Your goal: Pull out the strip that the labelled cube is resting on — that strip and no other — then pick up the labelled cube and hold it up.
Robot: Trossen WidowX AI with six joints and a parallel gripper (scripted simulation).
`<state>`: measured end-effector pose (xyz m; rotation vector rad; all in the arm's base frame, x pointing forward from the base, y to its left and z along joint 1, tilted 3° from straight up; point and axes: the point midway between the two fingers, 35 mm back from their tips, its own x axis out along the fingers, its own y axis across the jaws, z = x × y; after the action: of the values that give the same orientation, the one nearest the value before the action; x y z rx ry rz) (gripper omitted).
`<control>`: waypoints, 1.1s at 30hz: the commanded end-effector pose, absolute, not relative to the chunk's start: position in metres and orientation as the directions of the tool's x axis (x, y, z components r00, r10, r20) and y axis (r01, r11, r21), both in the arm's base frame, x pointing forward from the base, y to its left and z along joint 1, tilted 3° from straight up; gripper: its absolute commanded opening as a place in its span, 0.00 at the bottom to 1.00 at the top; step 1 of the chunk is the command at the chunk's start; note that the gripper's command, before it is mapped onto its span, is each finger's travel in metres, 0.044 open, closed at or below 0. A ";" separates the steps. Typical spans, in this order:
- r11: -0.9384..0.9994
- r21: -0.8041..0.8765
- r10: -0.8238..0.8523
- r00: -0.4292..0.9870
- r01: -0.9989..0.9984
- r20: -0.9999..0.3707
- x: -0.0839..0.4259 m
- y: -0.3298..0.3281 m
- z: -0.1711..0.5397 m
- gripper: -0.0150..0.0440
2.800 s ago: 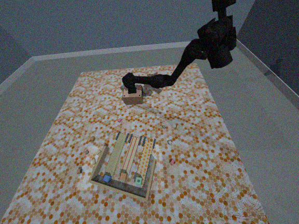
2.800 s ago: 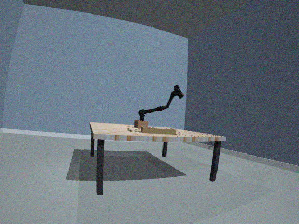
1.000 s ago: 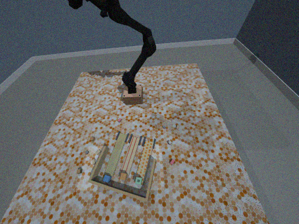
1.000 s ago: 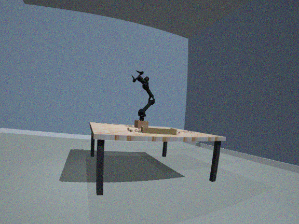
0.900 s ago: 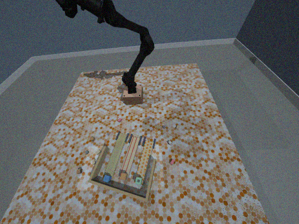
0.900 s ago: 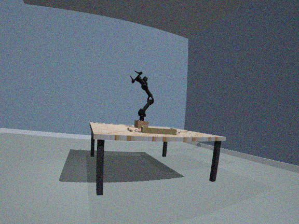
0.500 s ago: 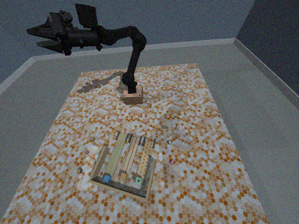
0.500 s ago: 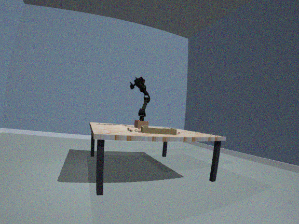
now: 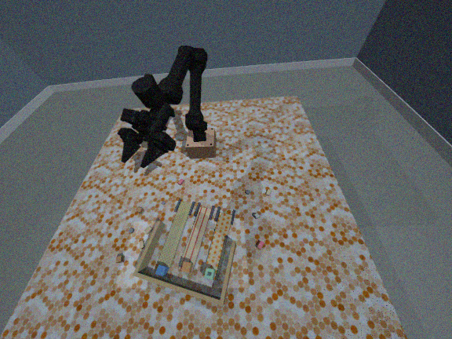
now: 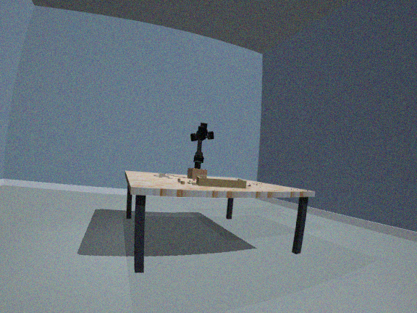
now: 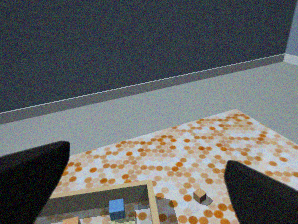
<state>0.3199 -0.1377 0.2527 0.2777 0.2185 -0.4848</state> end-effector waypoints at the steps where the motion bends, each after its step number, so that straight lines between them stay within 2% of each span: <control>1: 0.921 0.134 -0.291 0.874 0.367 -0.389 0.329 -0.102 0.206 0.93; 8: 0.995 0.046 -0.042 0.811 0.085 -0.584 0.321 -0.032 0.126 0.93; 18: 0.996 0.045 -0.036 0.808 0.077 -0.588 0.321 -0.031 0.124 0.93; 23: 0.991 0.101 0.002 0.726 0.092 -0.688 0.344 -0.020 0.120 0.71; 33: 0.966 0.169 0.072 0.422 0.197 -0.904 0.400 0.021 0.088 0.26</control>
<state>0.3885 0.0098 0.0985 0.2390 1.0460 -0.0619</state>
